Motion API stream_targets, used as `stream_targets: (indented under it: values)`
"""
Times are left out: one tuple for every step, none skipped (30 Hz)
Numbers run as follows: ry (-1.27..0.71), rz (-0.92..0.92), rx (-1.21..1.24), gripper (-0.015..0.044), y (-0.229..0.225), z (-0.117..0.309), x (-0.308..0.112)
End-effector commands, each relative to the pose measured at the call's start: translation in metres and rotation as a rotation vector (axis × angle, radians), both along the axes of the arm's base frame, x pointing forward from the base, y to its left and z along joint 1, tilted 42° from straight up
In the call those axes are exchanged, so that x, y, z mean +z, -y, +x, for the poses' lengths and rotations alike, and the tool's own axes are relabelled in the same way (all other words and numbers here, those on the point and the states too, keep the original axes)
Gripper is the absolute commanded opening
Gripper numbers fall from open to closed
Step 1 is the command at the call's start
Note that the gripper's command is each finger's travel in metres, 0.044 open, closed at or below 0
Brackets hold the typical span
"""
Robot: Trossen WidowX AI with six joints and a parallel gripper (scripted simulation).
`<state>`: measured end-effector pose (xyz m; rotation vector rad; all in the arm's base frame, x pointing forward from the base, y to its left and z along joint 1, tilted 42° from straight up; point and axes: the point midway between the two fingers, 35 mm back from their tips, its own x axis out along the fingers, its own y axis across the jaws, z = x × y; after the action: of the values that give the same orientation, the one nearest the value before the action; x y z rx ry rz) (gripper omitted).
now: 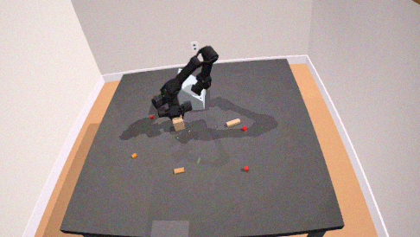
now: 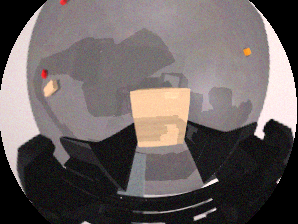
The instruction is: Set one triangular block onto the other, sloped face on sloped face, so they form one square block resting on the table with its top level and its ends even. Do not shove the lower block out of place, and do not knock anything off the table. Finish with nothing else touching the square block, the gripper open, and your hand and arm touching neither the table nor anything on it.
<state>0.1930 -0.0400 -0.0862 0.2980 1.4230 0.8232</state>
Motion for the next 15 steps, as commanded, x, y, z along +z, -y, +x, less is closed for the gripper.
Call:
stream_targets:
  values:
    - [0.0, 0.0, 0.0, 0.021, 0.0, 0.0, 0.0]
    - [0.0, 0.0, 0.0, 0.0236, 0.0, 0.0, 0.0]
    - [0.0, 0.0, 0.0, 0.0263, 0.0, 0.0, 0.0]
    - [0.0, 0.0, 0.0, 0.0289, 0.0, 0.0, 0.0]
    - [0.0, 0.0, 0.0, 0.0315, 0.0, 0.0, 0.0]
    - [0.0, 0.0, 0.0, 0.0341, 0.0, 0.0, 0.0]
    - [0.0, 0.0, 0.0, 0.0368, 0.0, 0.0, 0.0]
    - [0.0, 0.0, 0.0, 0.0394, 0.0, 0.0, 0.0]
    - [0.0, 0.0, 0.0, 0.042, 0.0, 0.0, 0.0]
    - [0.0, 0.0, 0.0, 0.044, 0.0, 0.0, 0.0]
    - [0.0, 0.0, 0.0, 0.044, 0.0, 0.0, 0.0]
    - [0.0, 0.0, 0.0, 0.044, 0.0, 0.0, 0.0]
    - [0.0, 0.0, 0.0, 0.044, 0.0, 0.0, 0.0]
    - [0.0, 0.0, 0.0, 0.044, 0.0, 0.0, 0.0]
    - [0.0, 0.0, 0.0, 0.044, 0.0, 0.0, 0.0]
